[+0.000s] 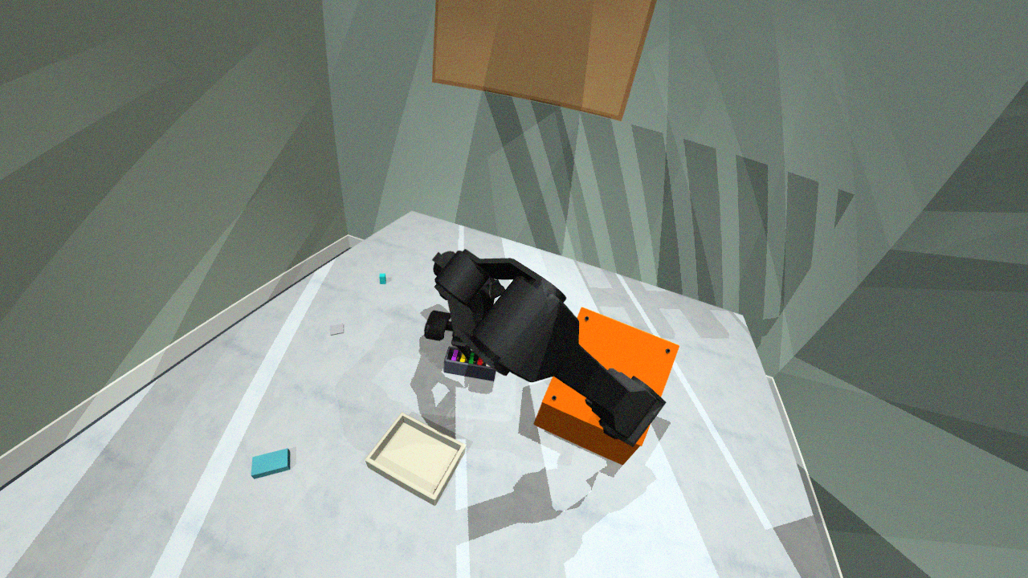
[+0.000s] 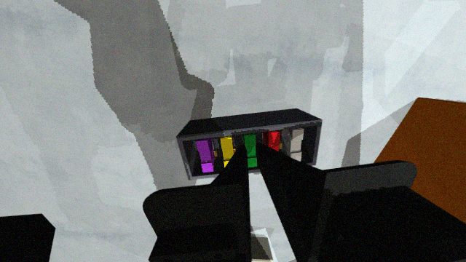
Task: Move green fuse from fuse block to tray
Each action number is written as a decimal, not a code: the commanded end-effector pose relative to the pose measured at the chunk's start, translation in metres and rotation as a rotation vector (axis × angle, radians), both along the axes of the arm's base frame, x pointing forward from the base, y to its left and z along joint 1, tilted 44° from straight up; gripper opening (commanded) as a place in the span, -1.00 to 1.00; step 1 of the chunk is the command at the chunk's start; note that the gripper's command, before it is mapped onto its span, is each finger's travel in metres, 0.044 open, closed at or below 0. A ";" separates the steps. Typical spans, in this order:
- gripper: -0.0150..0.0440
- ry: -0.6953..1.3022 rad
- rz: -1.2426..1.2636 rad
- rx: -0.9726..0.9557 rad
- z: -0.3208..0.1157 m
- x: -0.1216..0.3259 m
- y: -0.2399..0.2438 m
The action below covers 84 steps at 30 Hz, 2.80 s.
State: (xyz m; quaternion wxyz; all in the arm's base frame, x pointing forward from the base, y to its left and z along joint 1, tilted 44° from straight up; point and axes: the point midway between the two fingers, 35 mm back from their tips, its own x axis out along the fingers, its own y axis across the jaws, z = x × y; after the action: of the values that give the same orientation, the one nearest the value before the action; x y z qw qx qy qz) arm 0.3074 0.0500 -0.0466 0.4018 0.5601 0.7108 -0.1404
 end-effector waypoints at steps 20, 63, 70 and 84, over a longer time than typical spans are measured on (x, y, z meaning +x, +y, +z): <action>-0.49 0.001 0.000 0.000 0.008 0.001 -0.008; -0.49 0.004 -0.002 0.002 0.023 0.002 -0.022; -0.49 0.004 -0.002 0.002 0.026 0.002 -0.025; -0.49 0.004 -0.002 0.002 0.038 0.003 -0.036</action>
State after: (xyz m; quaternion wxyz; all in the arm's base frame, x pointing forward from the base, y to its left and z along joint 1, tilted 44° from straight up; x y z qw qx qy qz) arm 0.3092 0.0177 -0.0132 0.3953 0.5628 0.7118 -0.1421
